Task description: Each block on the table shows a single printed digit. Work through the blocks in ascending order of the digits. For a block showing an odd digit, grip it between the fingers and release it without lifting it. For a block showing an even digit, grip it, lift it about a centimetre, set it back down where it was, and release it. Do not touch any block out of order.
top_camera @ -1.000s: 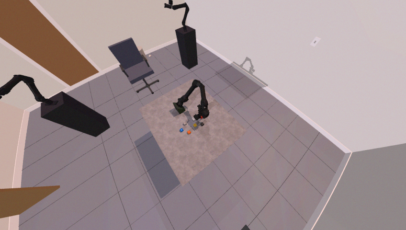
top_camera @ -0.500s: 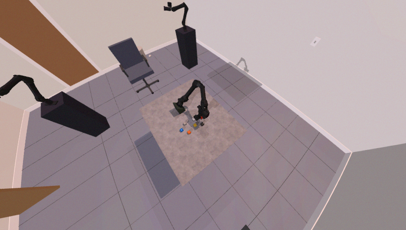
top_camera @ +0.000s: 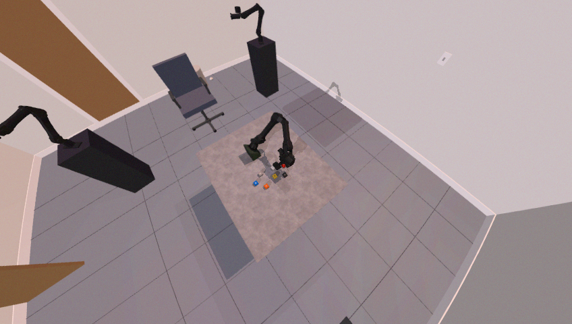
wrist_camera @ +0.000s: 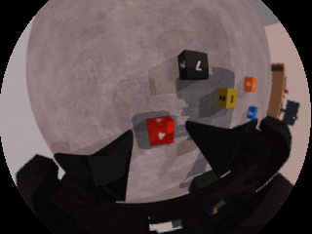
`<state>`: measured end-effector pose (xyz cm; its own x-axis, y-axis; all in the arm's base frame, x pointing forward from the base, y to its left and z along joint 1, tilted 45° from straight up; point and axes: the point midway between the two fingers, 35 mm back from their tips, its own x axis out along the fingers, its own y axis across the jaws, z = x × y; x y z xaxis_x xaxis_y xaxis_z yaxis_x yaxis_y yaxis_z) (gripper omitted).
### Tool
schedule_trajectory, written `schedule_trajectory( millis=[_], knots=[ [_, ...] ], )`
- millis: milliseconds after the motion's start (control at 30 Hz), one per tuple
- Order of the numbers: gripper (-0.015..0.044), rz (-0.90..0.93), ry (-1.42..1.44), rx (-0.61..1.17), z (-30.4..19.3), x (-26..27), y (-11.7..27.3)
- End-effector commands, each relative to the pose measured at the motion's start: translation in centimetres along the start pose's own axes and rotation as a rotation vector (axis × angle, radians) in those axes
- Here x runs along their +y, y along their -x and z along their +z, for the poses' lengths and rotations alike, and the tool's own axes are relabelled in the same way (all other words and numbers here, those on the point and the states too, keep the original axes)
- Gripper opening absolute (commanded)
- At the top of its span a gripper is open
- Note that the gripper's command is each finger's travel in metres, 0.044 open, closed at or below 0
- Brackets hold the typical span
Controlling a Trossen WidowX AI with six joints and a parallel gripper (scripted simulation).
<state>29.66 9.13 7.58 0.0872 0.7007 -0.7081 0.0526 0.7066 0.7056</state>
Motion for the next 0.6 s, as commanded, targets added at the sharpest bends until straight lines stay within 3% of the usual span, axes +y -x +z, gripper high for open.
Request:
schedule_trajectory(
  millis=[0,133,300,567],
  knots=[
    [0.04,0.002,-0.006,0.0,0.0,0.0,0.0],
    [0.04,-0.001,-0.006,-0.001,0.1,0.0,3.3],
    [0.04,0.0,-0.006,0.0,0.0,0.0,3.6],
    [0.019,-0.005,-0.008,0.001,0.1,-0.1,11.4]
  ],
)
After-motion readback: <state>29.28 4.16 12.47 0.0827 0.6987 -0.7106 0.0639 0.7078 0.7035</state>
